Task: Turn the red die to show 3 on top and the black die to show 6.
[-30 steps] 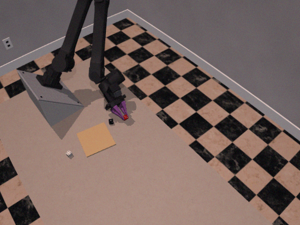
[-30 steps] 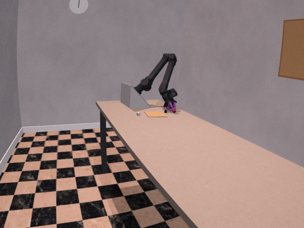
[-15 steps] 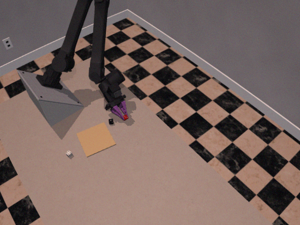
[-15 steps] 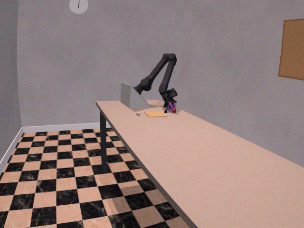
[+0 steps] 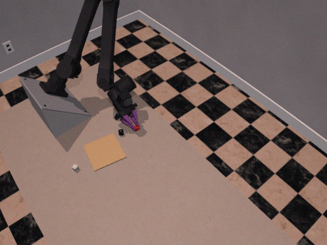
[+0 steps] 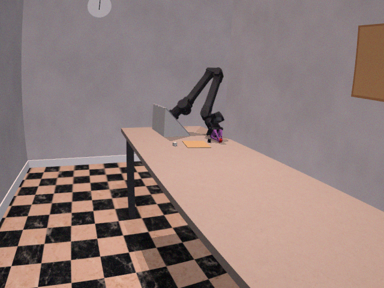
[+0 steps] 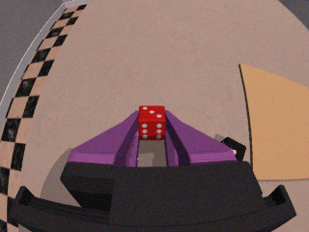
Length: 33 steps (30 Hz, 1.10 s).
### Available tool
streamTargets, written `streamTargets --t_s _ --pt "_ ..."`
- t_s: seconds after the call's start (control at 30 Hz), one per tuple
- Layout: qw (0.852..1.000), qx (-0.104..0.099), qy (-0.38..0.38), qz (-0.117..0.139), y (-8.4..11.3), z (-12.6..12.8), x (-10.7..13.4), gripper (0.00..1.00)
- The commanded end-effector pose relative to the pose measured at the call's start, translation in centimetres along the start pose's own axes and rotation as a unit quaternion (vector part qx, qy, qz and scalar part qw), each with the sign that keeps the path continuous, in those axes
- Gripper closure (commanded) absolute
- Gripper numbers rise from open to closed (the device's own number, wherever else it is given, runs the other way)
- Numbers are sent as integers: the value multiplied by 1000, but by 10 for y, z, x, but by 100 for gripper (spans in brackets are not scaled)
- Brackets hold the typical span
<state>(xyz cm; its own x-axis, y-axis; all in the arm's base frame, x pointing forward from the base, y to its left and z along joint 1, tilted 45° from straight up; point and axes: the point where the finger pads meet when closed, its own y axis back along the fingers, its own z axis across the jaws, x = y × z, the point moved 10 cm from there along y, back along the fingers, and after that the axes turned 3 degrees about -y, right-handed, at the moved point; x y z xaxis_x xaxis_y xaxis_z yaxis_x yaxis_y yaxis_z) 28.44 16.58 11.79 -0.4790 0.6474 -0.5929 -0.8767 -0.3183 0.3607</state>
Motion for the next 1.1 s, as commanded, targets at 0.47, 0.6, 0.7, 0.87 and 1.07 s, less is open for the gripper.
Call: streamTargets --t_s 0.47,0.6,0.7,0.87,1.07 --pt "1000 -11 -10 -9 -3 5 -2 81" --pt "1000 -11 -10 -9 -3 5 -2 77" --pt "1000 -11 -10 -9 -3 5 -2 73" --pt "1000 -11 -10 -9 -3 5 -2 69" --pt "1000 -11 -10 -9 -3 5 -2 65"
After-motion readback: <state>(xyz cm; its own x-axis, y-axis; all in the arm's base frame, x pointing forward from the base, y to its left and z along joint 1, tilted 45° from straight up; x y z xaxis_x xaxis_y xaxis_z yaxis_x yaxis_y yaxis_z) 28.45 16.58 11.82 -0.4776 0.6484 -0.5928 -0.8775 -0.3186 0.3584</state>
